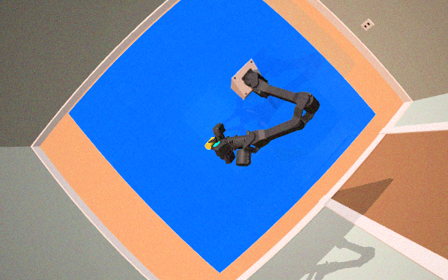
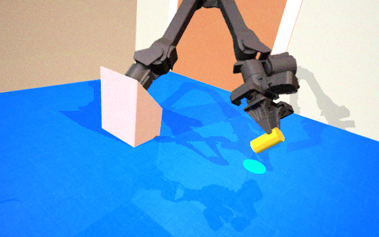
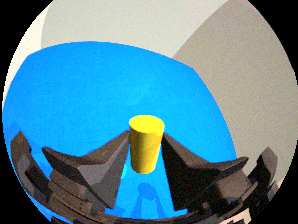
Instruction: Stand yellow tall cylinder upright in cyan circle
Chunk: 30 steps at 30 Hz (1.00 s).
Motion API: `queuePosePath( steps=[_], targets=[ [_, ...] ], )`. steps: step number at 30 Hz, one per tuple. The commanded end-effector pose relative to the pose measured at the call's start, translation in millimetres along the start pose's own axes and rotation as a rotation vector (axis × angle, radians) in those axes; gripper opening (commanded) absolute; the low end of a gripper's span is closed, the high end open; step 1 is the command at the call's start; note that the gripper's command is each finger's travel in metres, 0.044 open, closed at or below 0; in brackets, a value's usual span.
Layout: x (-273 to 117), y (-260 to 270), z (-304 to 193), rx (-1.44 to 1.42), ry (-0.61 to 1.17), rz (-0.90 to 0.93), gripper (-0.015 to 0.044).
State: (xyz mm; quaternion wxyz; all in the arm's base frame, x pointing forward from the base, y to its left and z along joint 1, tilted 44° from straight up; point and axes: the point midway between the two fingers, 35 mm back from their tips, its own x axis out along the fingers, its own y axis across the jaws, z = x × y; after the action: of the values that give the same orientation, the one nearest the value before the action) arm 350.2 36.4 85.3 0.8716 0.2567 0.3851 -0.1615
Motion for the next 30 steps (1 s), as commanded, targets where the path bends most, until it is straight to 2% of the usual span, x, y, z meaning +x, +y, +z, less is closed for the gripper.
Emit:
queuePosePath(
  steps=[1,30],
  targets=[
    [-0.8,-1.2,-1.5,0.011,-0.024,-0.003,0.0105],
    [-14.0,0.8,1.2,0.102,-0.211,0.030,0.0105]
  ],
)
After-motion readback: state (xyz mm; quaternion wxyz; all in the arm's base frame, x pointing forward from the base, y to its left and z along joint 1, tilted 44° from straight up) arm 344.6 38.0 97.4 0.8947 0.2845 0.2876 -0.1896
